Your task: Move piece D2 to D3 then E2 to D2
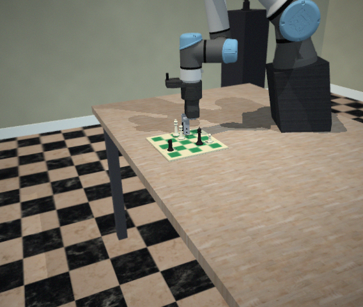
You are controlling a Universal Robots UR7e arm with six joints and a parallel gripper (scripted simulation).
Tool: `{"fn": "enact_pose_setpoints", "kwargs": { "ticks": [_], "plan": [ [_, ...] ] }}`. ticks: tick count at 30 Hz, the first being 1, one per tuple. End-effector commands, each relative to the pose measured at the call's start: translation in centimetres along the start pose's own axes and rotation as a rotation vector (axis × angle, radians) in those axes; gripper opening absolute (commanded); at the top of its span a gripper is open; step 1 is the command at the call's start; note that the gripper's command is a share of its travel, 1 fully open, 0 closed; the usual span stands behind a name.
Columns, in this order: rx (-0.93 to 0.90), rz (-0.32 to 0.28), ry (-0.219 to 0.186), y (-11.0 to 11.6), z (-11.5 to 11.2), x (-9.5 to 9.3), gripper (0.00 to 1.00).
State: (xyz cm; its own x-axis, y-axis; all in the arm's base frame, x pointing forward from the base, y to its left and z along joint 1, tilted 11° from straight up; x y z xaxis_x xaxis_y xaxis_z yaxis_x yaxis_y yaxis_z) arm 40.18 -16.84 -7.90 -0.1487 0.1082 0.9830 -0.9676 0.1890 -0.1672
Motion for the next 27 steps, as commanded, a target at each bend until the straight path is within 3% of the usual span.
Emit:
{"fn": "enact_pose_setpoints", "kwargs": {
  "ticks": [1, 15, 16, 27],
  "plan": [
    [0.0, 0.001, 0.001, -0.03, 0.01, 0.03, 0.68],
    [0.0, 0.001, 0.001, -0.03, 0.01, 0.03, 0.68],
    [0.0, 0.001, 0.001, -0.03, 0.01, 0.03, 0.0],
    [0.0, 0.001, 0.001, -0.03, 0.01, 0.03, 0.0]
  ]
}}
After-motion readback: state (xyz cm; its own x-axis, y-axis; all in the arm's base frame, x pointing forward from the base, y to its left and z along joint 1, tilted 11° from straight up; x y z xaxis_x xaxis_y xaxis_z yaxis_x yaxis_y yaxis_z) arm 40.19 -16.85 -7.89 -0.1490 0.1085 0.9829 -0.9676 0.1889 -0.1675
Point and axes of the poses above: the point where the finger pads meet when closed, its own x axis back along the fingers, its own z axis across the jaws, y = z × x, the point moved 5 cm from there along x, back along the fingers, and after that the axes turned 14 degrees about x, right-handed, at the moved point
